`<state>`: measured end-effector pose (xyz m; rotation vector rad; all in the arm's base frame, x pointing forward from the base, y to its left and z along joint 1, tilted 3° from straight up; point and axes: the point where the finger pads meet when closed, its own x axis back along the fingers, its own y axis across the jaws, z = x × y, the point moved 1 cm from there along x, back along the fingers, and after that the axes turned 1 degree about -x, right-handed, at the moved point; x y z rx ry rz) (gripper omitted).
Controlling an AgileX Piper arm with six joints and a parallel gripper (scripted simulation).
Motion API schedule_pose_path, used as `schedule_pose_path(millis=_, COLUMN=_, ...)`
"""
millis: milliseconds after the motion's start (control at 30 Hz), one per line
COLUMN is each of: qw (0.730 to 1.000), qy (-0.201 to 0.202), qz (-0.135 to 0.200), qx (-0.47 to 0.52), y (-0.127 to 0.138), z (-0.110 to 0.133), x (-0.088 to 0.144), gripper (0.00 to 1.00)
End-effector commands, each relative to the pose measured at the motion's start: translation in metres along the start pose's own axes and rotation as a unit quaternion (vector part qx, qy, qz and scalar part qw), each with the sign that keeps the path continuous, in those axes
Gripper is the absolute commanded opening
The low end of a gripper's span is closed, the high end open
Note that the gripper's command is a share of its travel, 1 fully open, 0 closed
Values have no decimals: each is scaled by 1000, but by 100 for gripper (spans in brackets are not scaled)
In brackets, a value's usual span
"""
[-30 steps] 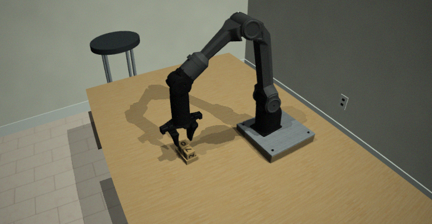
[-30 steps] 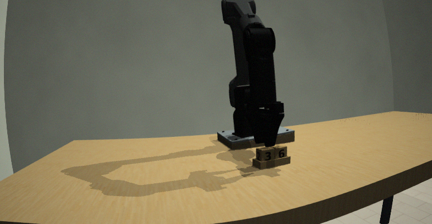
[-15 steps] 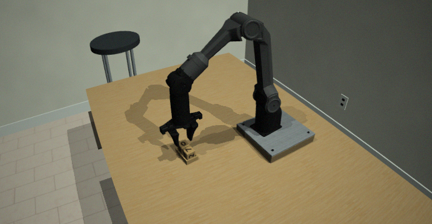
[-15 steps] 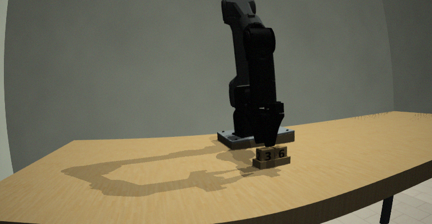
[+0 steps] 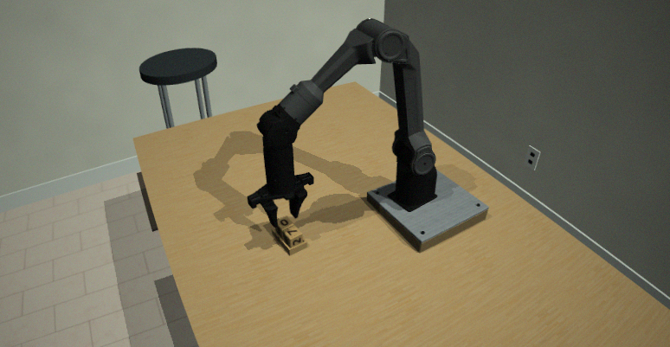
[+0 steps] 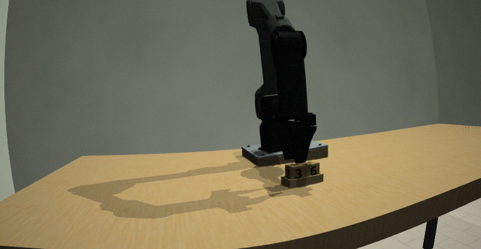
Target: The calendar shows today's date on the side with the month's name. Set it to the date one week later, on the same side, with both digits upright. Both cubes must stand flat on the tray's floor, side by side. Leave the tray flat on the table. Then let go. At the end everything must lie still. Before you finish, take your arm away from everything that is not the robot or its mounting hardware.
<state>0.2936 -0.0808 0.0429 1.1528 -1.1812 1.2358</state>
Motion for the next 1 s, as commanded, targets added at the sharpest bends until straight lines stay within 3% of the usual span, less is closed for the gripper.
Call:
schedule_pose_path(millis=0, qw=1000, qy=0, qz=0, qx=0, y=0, z=0, x=0, gripper=64)
schedule_pose_path(millis=367, qw=1000, qy=0, qz=-1, qx=0, y=1, z=0, x=-3, gripper=64)
schedule_pose_path(millis=967, qw=1000, qy=0, qz=-2, qx=0, y=1, z=0, x=-27, gripper=64)
